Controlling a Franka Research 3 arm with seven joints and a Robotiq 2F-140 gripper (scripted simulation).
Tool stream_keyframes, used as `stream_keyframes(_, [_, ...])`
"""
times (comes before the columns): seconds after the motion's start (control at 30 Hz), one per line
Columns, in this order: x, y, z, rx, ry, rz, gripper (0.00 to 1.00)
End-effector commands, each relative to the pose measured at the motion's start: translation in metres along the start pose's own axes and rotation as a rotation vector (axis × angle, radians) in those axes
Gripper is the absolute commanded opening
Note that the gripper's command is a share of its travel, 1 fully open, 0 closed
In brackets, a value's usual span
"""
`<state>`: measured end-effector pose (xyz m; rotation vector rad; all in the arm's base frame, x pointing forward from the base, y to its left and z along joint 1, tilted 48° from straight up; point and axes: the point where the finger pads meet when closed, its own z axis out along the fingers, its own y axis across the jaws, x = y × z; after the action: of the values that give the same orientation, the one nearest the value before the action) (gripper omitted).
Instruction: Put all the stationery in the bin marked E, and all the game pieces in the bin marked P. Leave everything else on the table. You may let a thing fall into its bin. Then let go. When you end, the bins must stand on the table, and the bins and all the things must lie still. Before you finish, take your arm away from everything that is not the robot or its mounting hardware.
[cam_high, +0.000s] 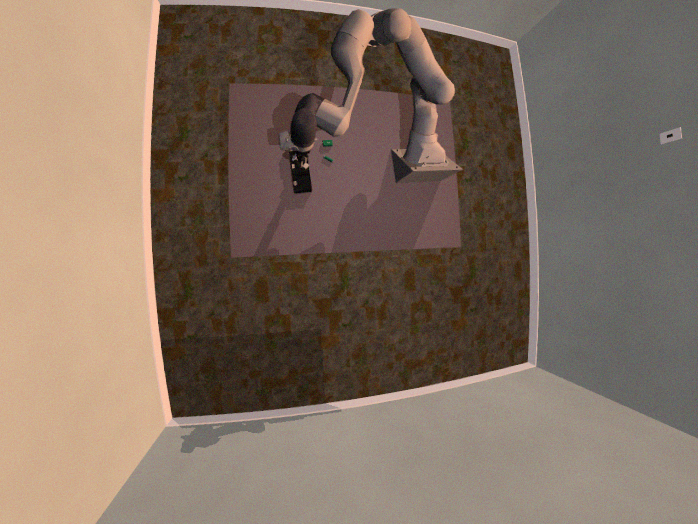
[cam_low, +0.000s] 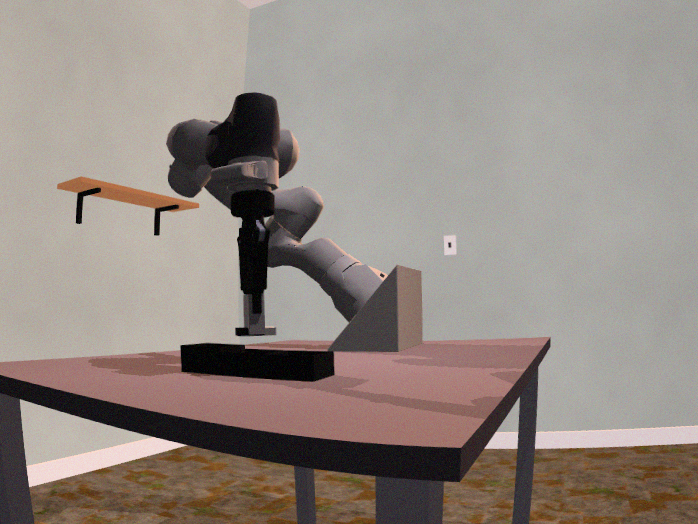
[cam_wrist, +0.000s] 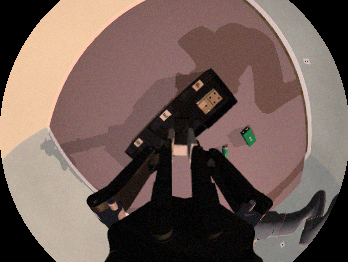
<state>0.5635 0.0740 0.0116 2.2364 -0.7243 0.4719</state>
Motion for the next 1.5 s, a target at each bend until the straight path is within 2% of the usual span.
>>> stream_keyframes(0.0, [-0.0013,-0.0022,-0.0011,0.004,0.001,0.157,0.11])
stream_keyframes(1.37, [-0.0014,-0.0019,-0.0011,0.017,0.007,0.759,0.11])
stream_keyframes(1.47, [-0.0018,-0.0018,-0.0011,0.018,0.007,0.765,0.11])
